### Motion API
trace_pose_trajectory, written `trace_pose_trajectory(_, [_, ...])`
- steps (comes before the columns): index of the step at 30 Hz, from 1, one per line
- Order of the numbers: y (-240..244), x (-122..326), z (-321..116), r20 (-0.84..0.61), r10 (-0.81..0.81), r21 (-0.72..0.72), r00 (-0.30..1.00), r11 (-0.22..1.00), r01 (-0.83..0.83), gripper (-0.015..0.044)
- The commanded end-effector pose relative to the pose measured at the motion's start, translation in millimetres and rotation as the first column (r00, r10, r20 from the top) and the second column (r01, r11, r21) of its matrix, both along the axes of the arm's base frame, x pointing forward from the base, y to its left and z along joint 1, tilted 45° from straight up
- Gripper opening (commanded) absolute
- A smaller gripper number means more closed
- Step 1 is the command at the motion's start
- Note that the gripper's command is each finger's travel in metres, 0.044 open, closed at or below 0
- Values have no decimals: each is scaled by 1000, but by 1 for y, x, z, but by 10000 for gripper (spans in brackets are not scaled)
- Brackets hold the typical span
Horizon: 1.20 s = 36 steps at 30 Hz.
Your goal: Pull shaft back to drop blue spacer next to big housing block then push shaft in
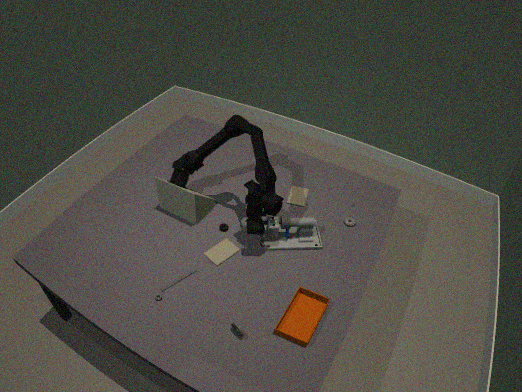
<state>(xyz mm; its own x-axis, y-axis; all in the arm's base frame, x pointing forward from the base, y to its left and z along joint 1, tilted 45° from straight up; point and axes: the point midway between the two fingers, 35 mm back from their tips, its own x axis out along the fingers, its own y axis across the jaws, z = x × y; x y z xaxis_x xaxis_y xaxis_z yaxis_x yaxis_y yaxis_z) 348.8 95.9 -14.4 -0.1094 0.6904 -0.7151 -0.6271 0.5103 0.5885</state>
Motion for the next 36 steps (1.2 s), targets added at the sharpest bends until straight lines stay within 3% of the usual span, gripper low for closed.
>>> trace_pose_trajectory(1, [1, 5, 2, 9, -5, 1, 1000, 1000, 5, 0])
trace_pose_trajectory(36, [7, 15, 7, 9, -5, 2, 1000, 1000, 5, 0])
